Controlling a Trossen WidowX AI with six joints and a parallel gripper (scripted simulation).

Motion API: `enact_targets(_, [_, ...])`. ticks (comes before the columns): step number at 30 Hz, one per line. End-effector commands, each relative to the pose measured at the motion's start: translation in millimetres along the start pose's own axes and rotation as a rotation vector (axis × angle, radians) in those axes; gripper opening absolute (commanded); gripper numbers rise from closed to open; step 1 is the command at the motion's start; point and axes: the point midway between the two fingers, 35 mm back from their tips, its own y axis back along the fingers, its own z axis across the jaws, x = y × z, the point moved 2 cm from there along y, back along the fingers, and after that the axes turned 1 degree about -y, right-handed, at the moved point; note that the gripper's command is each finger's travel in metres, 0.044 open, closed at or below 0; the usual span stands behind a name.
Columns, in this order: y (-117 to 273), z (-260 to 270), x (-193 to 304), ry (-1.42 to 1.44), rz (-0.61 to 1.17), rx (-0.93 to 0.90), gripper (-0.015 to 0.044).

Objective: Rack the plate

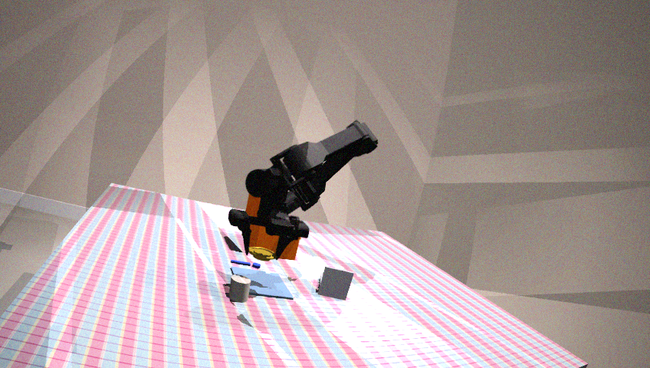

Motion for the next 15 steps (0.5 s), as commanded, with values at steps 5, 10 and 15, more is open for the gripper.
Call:
enact_targets(5, [52.6, -3.1, -2.3, 0.003, -0.011, 0.011, 0.0000])
enact_targets(10, [74.5, -3.9, -3.6, 0.006, -0.008, 0.009, 0.0000])
enact_targets(15, [95.3, -3.5, -3.1, 0.011, 0.000, 0.005, 0.0000])
